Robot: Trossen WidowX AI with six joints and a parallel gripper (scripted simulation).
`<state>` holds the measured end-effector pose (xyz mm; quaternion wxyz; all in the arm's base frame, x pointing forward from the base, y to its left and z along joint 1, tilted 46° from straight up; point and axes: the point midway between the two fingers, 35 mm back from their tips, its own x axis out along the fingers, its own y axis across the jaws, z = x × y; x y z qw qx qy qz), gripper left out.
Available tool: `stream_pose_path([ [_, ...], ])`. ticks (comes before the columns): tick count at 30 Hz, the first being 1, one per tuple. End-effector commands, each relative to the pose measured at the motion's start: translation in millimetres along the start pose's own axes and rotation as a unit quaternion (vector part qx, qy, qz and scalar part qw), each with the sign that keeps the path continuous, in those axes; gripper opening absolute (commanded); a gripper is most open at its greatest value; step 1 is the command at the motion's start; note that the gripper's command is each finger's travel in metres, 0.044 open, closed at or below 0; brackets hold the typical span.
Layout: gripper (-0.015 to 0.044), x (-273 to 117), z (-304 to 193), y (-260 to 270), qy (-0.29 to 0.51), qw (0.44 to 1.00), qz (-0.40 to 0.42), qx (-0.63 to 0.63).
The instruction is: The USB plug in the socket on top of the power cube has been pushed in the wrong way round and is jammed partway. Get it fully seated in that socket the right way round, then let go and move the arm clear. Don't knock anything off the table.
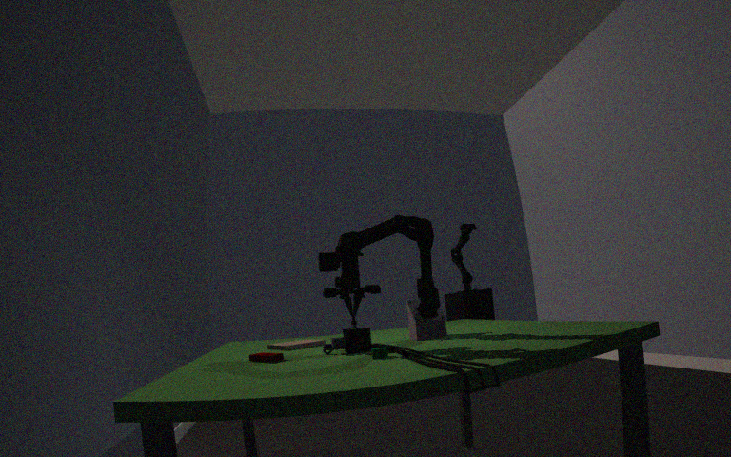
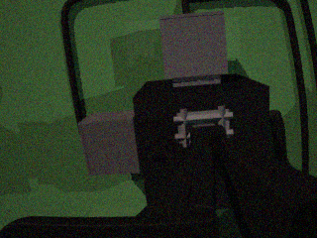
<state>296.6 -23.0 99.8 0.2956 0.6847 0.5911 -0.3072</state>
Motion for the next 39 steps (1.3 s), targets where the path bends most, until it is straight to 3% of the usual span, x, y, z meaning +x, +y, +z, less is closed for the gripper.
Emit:
stream_pose_path([
  [1, 0.0, 1.2, 0.0, -0.5, 0.0, 1.0, -0.001, 0.001],
  [39, 0.0, 5.7, -0.6, -0.5, 0.0, 1.0, -0.001, 0.001],
])
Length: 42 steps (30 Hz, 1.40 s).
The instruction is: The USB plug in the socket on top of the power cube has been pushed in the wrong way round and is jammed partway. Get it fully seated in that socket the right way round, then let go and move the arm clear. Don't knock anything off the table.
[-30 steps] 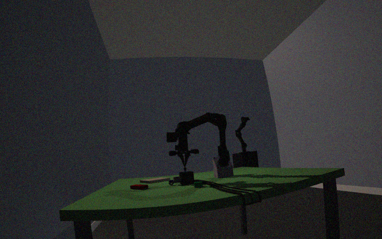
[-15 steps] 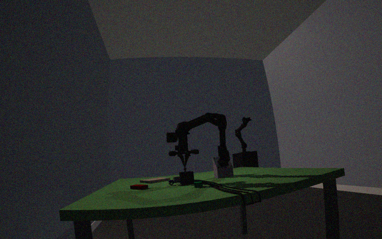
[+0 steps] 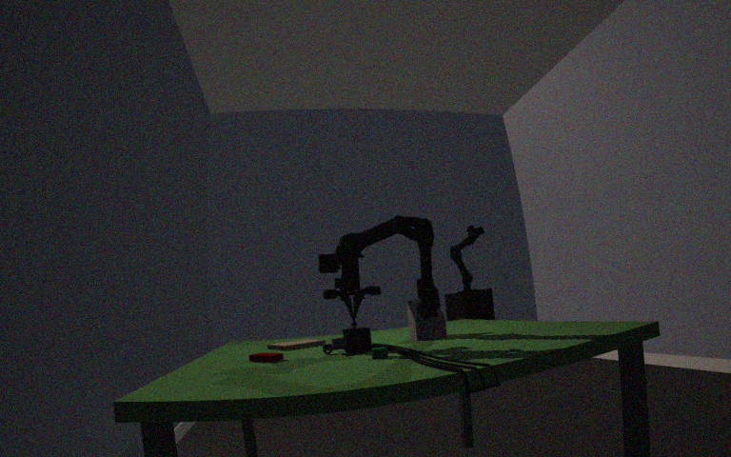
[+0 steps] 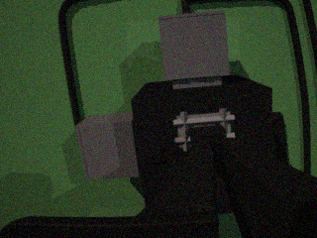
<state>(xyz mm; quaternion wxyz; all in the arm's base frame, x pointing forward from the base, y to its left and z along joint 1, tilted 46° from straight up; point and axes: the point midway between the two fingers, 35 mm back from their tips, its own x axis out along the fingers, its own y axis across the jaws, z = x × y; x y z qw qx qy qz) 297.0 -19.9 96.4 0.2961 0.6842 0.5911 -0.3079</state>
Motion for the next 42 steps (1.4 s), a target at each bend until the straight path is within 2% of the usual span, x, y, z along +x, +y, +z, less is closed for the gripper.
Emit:
stream_pose_path([
  [1, 0.0, 1.2, -0.3, -0.4, 0.001, 1.0, 0.0, 0.001],
  [42, 0.0, 6.1, -0.9, -0.4, 0.001, 1.0, 0.0, 0.001],
])
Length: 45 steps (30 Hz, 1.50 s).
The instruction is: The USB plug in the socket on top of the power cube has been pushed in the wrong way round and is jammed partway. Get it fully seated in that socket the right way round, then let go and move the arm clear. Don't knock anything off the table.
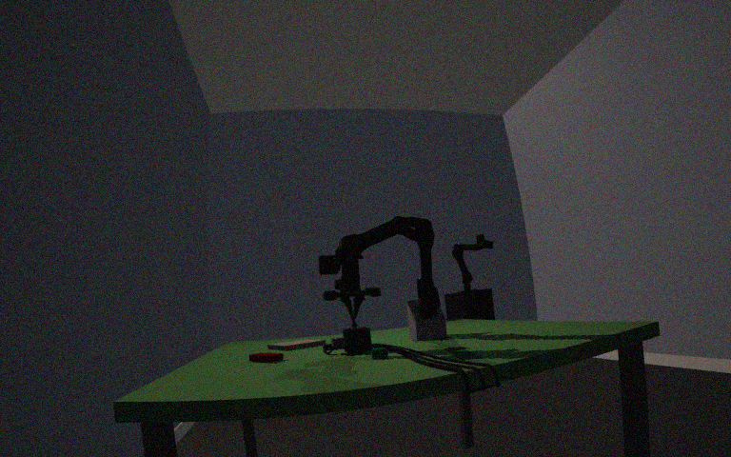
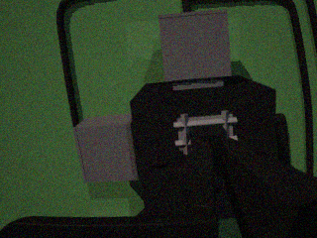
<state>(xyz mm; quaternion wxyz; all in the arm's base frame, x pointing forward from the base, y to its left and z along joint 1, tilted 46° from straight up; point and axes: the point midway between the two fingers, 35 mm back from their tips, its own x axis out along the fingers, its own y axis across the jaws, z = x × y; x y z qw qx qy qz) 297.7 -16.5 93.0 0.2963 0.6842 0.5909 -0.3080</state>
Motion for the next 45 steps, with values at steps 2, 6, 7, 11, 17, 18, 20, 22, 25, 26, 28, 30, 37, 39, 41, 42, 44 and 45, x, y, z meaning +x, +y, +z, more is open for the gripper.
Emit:
stream_pose_path([
  [2, 0.0, 1.5, -0.4, -0.5, 0.001, 1.0, 0.0, 0.001],
  [6, 0.0, 2.0, -0.5, -0.5, 0.001, 1.0, 0.0, 0.001],
  [7, 0.0, 2.1, -0.5, -0.5, 0.001, 1.0, 0.0, 0.001],
  [11, 0.0, 2.6, -0.6, -0.5, 0.001, 1.0, 0.0, 0.001],
  [17, 0.0, 3.3, -0.7, -0.5, 0.001, 1.0, 0.0, 0.001],
  [18, 0.0, 3.4, -0.7, -0.5, 0.001, 1.0, 0.0, 0.001],
  [20, 0.0, 3.6, -0.7, -0.5, 0.001, 1.0, 0.0, 0.001],
  [22, 0.0, 3.9, -0.7, -0.5, 0.001, 1.0, 0.0, 0.001],
  [25, 0.0, 4.2, -0.8, -0.5, 0.001, 1.0, 0.0, 0.001],
  [26, 0.0, 4.3, -0.8, -0.5, 0.001, 1.0, 0.0, 0.001],
  [28, 0.0, 4.6, -0.8, -0.5, 0.001, 1.0, 0.0, 0.001],
  [30, 0.0, 4.8, -0.8, -0.5, 0.001, 1.0, 0.0, 0.001],
  [37, 0.0, 5.7, -0.9, -0.5, 0.001, 1.0, 0.0, 0.001],
  [39, 0.0, 5.9, -1.0, -0.5, 0.001, 1.0, 0.0, 0.001],
  [41, 0.0, 6.1, -1.0, -0.5, 0.001, 1.0, 0.0, 0.001],
  [42, 0.0, 6.3, -1.0, -0.5, 0.001, 1.0, 0.0, 0.001],
  [44, 0.0, 6.4, -1.0, -0.5, 0.001, 1.0, 0.0, 0.001],
  [45, 0.0, 6.4, -1.0, -0.5, 0.001, 1.0, 0.0, 0.001],
])
